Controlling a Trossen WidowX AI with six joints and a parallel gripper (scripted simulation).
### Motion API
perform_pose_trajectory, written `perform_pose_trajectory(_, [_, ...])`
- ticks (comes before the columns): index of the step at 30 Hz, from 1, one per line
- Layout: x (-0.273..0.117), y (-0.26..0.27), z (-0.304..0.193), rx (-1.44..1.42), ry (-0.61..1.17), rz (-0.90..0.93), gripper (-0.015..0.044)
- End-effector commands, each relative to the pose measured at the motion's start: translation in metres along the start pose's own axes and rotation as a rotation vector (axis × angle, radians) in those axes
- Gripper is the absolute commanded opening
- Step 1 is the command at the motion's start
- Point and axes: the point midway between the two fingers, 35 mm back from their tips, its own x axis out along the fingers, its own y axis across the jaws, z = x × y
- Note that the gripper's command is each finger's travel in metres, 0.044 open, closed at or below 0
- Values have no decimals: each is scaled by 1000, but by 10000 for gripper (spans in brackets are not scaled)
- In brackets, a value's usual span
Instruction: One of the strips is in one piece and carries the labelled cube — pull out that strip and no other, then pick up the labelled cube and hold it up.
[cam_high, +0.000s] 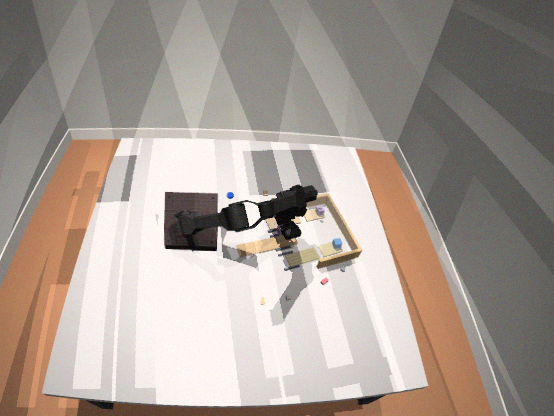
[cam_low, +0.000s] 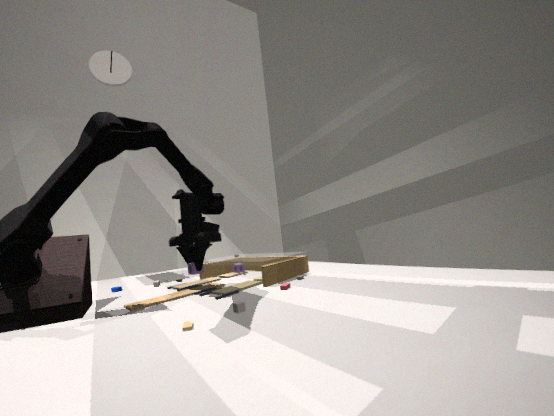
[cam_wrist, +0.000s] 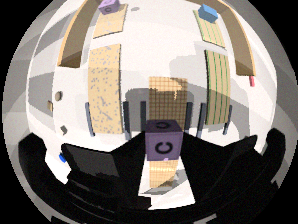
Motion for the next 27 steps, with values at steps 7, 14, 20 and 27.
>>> perform_pose_trajectory(7, [-4, 7, -21, 2, 8, 4, 0])
perform_pose_trajectory(14, [-4, 14, -45, 0, 9, 5, 0])
perform_pose_trajectory(20, [-3, 19, -65, 0, 10, 5, 0])
perform_pose_trajectory(27, [-18, 20, -66, -1, 10, 6, 0])
